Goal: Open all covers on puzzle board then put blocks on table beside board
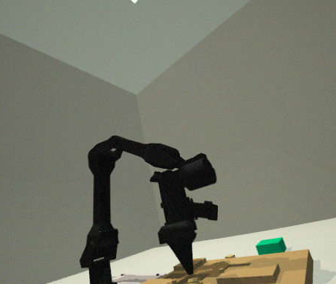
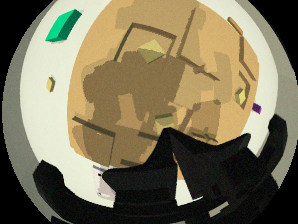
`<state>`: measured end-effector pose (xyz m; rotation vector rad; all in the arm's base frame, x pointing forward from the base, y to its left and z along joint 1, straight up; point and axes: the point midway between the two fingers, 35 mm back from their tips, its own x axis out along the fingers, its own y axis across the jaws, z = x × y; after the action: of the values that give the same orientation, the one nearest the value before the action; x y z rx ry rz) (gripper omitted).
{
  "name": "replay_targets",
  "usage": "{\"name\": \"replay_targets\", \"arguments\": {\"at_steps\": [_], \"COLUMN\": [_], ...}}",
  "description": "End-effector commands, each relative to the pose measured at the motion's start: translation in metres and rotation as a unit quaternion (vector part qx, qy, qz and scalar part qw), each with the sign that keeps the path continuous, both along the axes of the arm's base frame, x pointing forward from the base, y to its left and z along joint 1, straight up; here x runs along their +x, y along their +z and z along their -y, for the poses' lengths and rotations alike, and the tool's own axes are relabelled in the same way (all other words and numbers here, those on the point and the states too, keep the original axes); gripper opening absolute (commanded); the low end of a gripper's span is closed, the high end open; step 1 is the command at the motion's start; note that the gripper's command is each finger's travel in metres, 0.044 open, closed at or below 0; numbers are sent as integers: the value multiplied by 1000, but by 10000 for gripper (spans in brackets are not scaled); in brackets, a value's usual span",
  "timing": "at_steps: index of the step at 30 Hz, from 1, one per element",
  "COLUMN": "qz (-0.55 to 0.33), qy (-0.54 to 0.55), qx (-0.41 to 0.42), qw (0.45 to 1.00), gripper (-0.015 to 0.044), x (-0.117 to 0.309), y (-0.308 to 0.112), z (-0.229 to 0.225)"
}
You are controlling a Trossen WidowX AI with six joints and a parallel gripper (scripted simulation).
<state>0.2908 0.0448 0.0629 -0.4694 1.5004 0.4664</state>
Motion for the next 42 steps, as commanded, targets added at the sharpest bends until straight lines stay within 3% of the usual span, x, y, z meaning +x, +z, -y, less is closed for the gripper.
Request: {"name": "replay_targets", "arguments": {"at_steps": [1, 42], "qz": [0, 2], "qy": [0, 2], "qx": [0, 1], "qw": [1000, 1000], "gripper": [0, 0], "x": [0, 2], "y": [0, -9], "z": [0, -1]}}
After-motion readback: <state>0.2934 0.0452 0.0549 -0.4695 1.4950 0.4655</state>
